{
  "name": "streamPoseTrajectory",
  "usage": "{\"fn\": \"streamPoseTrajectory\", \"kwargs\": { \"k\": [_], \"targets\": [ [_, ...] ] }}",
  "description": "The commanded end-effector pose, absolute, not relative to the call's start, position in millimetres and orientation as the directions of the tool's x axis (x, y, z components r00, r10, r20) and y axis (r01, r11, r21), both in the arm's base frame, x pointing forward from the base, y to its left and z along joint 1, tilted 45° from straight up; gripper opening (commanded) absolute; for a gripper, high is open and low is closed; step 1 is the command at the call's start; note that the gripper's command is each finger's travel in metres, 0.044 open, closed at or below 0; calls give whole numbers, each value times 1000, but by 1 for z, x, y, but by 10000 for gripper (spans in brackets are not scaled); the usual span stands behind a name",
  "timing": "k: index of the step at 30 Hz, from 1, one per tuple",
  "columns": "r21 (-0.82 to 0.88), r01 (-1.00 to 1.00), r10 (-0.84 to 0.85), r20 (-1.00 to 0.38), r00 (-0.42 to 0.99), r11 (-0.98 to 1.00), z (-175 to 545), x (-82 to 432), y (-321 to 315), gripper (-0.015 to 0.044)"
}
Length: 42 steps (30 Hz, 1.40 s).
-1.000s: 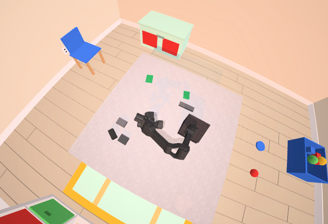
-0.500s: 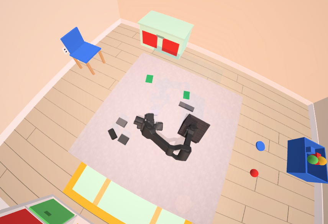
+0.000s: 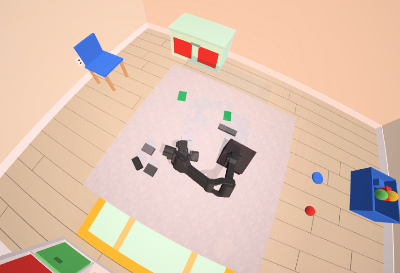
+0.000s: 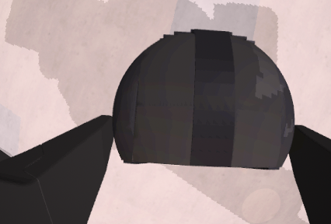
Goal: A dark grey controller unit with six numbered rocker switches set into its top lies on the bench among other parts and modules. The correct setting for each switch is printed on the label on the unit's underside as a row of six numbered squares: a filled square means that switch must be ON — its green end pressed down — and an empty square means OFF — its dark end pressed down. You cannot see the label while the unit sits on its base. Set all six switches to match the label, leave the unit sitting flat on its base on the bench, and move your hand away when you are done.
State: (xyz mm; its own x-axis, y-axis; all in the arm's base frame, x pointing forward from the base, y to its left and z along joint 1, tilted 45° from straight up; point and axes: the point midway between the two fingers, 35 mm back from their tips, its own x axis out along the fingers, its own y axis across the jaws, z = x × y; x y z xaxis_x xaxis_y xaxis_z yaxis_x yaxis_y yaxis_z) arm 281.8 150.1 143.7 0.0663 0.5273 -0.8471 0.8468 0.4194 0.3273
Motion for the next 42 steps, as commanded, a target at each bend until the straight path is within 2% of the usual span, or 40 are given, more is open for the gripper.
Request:
{"fn": "streamPoseTrajectory", "kwargs": {
  "k": [1, 42],
  "targets": [
    [326, 843, 535, -843, 55, 428, 148, 276, 158, 336],
    [326, 843, 577, -816, 23, 427, 167, 264, 167, 338]
  ]
}}
